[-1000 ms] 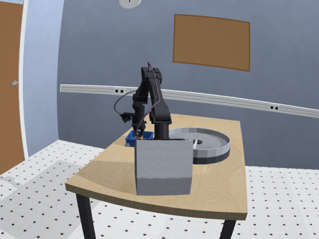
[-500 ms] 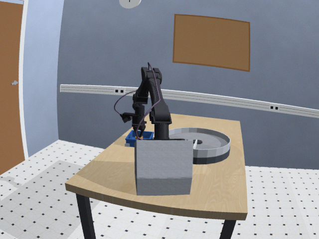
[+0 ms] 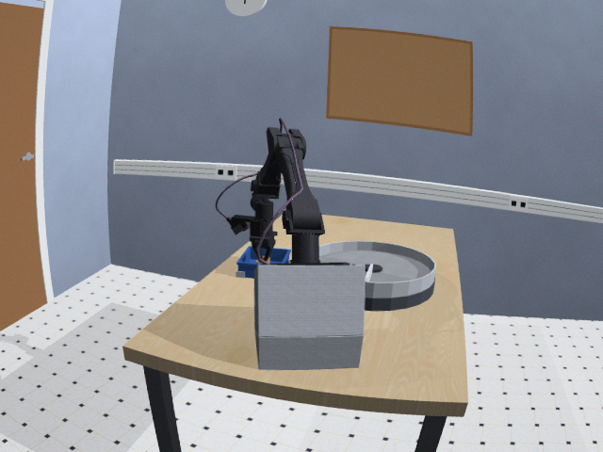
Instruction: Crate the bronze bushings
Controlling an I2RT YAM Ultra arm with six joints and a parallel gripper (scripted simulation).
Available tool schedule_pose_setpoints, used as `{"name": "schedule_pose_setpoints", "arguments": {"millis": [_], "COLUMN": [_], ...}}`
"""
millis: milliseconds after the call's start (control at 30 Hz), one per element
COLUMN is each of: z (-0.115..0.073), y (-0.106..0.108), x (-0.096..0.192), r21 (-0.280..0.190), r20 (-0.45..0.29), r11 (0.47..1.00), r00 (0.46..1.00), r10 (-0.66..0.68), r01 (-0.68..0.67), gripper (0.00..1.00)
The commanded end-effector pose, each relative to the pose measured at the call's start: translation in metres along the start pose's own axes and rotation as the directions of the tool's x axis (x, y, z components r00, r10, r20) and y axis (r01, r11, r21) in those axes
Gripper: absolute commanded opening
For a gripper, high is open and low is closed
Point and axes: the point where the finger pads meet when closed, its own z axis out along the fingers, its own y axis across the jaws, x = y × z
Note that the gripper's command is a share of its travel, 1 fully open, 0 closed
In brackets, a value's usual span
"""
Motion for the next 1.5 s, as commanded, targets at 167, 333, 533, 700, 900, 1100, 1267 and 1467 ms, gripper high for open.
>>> {"name": "schedule_pose_setpoints", "arguments": {"millis": [167, 333, 533, 700, 900, 1100, 1267, 1467], "z": [-0.018, -0.018, -0.018, -0.018, -0.019, -0.003, -0.008, -0.008], "y": [-0.018, -0.018, -0.018, -0.018, -0.018, -0.011, -0.013, -0.013], "x": [-0.002, -0.002, -0.002, -0.002, -0.002, 0.002, -0.001, -0.001], "r21": [0.044, 0.044, 0.044, 0.044, 0.043, 0.003, 0.012, 0.012], "r20": [0.035, 0.035, 0.035, 0.035, 0.035, 0.013, 0.019, 0.02], "r11": [0.999, 0.999, 0.999, 0.999, 0.999, 1.0, 1.0, 1.0], "r00": [0.999, 0.999, 0.999, 0.999, 0.999, 1.0, 1.0, 1.0], "r10": [0.012, 0.012, 0.012, 0.012, 0.011, 0.009, 0.006, 0.005], "r01": [-0.013, -0.013, -0.013, -0.013, -0.013, -0.009, -0.006, -0.006], "gripper": [0.0, 0.0, 0.0, 0.0, 0.0, 0.0, 0.0, 0.0]}}
